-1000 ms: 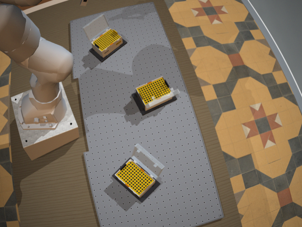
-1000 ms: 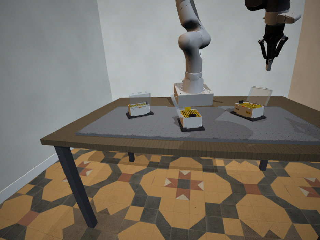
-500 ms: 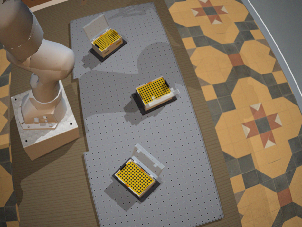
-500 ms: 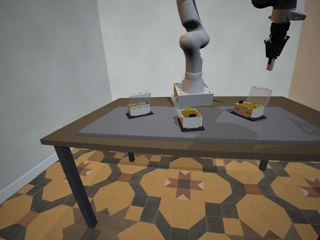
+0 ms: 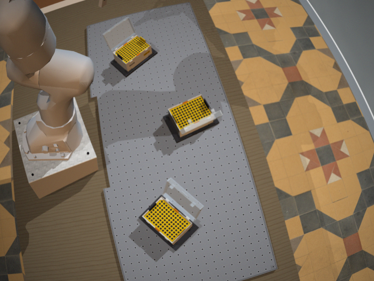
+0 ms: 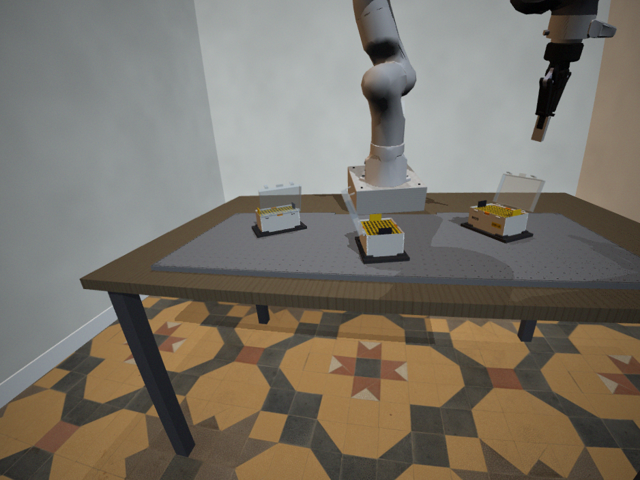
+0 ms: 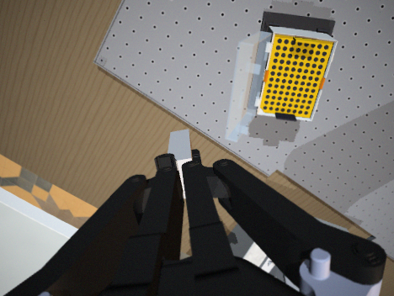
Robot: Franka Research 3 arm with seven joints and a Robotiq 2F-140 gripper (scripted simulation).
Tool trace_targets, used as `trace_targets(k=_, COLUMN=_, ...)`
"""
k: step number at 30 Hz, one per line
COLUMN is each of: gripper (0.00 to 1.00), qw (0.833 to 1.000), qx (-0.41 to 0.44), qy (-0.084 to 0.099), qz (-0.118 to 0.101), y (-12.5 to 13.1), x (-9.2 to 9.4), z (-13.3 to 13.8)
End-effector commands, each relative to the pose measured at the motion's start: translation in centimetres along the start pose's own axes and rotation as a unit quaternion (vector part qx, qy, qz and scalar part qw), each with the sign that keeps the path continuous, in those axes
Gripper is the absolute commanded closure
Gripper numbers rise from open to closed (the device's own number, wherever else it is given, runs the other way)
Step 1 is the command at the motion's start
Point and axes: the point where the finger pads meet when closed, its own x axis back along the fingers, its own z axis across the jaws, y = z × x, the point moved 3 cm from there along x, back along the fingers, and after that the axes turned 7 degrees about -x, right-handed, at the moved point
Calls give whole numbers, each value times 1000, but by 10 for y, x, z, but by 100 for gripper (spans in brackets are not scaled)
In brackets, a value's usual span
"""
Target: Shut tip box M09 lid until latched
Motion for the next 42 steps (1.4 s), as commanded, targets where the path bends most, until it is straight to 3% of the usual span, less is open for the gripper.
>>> trace_targets(k=1, gripper=100, qw=995, qx=101, qy=15, qz=2, y=0, x=0, z=3)
trace_targets(k=7, gripper=100, qw=980, qx=196, qy=40, qz=9, y=1, x=0, z=1)
trace_targets(k=14, gripper=100, qw=950, qx=305, qy=68, qz=18, y=2, x=-1, z=0)
trace_targets(k=16, gripper=100, qw=950, qx=305, qy=68, qz=18, y=2, x=-1, z=0)
trace_targets(k=23, gripper=100, qw=907, qx=410, qy=95, qz=26, y=4, x=-1, z=-1)
trace_targets(k=31, gripper=100, qw=843, qx=522, qy=125, qz=35, y=6, x=-1, z=-2)
trace_targets(k=33, gripper=100, qw=843, qx=522, qy=125, qz=35, y=6, x=-1, z=-2)
trace_targets(k=40, gripper=100, qw=777, qx=610, qy=148, qz=43, y=7, x=-2, z=-2)
trace_targets(k=42, gripper=100, qw=777, qx=610, qy=148, qz=43, y=7, x=-2, z=-2)
